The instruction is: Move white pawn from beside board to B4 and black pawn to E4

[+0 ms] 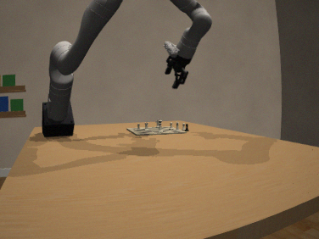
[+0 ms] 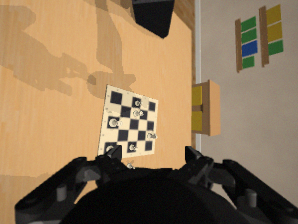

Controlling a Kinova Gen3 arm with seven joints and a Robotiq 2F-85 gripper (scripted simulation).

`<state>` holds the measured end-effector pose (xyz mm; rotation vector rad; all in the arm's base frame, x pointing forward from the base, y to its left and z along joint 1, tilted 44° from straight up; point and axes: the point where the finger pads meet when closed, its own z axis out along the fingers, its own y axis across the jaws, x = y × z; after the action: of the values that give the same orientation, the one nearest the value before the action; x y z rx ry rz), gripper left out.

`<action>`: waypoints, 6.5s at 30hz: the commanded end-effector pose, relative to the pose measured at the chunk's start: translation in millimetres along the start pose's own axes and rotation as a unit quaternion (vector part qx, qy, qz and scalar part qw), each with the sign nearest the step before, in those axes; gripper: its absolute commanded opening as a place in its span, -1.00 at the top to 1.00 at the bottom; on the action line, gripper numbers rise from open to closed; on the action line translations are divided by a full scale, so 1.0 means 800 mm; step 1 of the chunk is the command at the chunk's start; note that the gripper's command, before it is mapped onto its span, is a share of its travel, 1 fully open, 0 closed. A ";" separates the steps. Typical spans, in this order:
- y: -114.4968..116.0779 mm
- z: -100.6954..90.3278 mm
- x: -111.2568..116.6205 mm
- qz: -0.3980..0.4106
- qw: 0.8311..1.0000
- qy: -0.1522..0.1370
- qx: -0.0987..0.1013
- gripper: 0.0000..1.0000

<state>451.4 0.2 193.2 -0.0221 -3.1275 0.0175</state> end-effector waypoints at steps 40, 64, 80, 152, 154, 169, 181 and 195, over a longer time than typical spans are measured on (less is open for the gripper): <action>-0.048 0.003 -0.004 0.149 0.988 -0.005 -0.031 -1.00; -0.068 0.007 -0.005 0.211 0.977 -0.005 -0.040 -1.00; -0.088 0.011 -0.007 0.270 0.962 -0.005 -0.049 -1.00; -0.178 0.026 -0.007 0.504 0.860 -0.008 -0.082 -1.00; -0.178 0.026 -0.007 0.504 0.860 -0.008 -0.082 -1.00; -0.193 0.028 -0.006 0.539 0.837 -0.008 -0.087 -1.00; -0.207 0.029 -0.005 0.571 0.816 -0.009 -0.091 -1.00; -0.227 0.032 -0.003 0.611 0.786 -0.011 -0.097 -1.00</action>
<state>451.9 -178.1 170.3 -1.9347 -2.4833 -0.2791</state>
